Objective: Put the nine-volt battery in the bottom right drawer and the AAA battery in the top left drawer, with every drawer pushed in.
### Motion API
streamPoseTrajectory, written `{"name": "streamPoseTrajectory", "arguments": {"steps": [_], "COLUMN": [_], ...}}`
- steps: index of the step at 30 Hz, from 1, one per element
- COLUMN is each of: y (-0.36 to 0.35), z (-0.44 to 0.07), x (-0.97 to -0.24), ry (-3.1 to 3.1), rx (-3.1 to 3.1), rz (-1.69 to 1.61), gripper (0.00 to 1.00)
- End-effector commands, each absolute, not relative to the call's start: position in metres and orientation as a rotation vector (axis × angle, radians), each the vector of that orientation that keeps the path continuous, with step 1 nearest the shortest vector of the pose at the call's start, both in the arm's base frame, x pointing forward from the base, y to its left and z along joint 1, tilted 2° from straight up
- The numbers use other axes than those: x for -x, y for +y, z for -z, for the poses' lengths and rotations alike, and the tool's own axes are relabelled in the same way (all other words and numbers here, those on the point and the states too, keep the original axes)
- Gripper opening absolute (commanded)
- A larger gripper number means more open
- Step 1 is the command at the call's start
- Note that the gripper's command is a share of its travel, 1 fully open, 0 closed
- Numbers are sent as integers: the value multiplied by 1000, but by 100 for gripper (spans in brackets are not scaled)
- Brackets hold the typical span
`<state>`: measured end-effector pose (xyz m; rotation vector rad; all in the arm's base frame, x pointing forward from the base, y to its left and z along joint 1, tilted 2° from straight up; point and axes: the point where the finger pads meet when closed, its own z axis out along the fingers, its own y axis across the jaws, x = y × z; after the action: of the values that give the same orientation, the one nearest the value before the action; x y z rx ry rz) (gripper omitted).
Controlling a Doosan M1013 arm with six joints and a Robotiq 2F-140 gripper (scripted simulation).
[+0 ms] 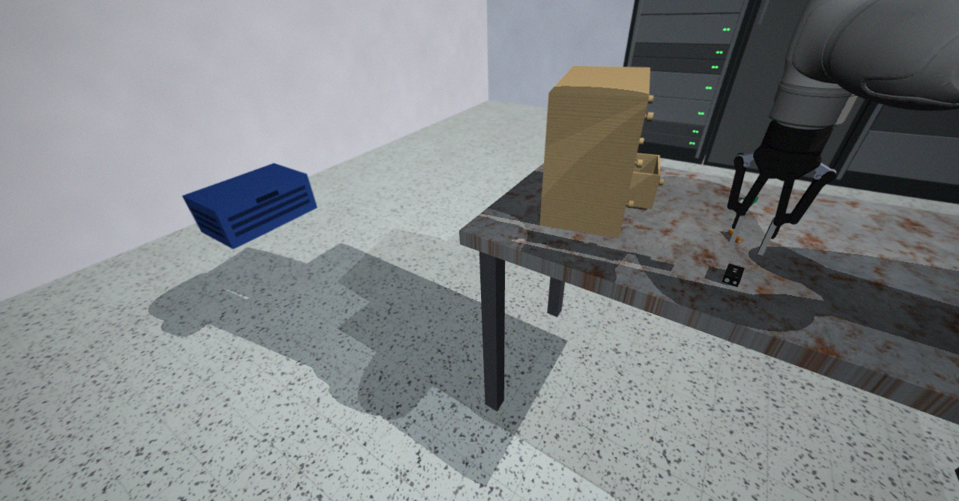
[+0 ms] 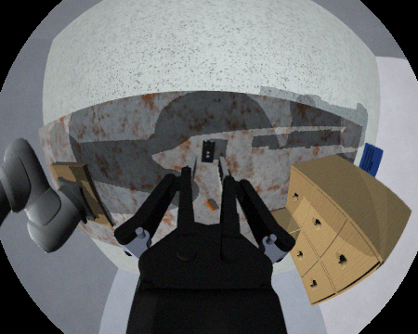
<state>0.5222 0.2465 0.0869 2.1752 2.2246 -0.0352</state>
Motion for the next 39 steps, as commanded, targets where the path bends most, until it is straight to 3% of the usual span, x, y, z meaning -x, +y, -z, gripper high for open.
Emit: {"name": "streamPoseTrajectory", "arguments": {"steps": [1, 25, 39], "y": [247, 246, 244], "z": [-87, -78, -44], "x": [-522, -522, -523], "ry": [2225, 2225, 2225], "rx": [-2175, -2175, -2175], "rz": [35, 35, 35], "gripper": [26, 26, 26]}}
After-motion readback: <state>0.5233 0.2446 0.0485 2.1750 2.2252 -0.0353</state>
